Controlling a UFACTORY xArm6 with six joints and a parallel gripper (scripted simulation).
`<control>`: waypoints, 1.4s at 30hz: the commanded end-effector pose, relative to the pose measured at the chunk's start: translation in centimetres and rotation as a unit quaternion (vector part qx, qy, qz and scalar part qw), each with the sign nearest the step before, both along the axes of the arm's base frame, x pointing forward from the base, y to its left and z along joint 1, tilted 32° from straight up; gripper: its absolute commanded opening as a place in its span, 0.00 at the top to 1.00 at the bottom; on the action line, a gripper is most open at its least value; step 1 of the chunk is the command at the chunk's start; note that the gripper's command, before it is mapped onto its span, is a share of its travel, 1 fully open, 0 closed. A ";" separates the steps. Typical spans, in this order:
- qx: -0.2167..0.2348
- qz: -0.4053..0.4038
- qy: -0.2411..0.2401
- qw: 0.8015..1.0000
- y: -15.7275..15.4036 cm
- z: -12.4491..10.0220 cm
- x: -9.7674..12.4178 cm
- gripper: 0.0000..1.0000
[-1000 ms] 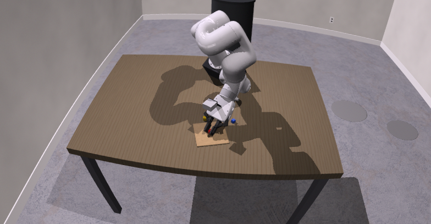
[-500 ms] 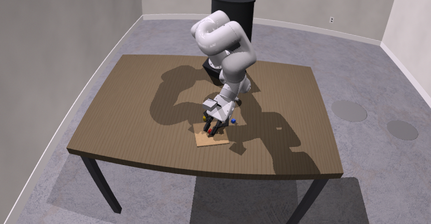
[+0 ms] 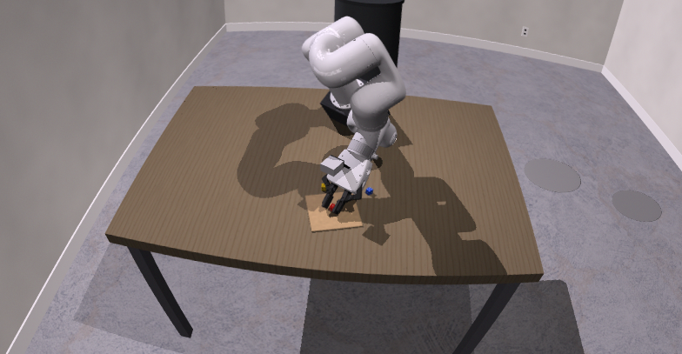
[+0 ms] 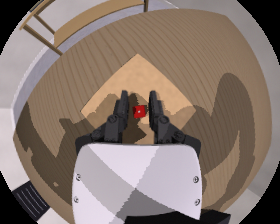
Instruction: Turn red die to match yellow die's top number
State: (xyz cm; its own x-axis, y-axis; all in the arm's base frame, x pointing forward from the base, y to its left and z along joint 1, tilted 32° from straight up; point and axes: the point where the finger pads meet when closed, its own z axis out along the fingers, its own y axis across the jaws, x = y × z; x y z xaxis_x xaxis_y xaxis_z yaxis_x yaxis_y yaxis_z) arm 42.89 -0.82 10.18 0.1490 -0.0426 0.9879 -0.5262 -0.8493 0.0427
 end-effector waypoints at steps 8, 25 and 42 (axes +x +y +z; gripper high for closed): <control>0.000 0.000 -0.001 1.000 0.0 0.1 0.0 0.69; 0.000 0.000 -0.001 1.000 0.6 0.2 -1.0 0.69; 0.000 0.000 -0.001 1.000 2.7 0.8 -4.2 0.69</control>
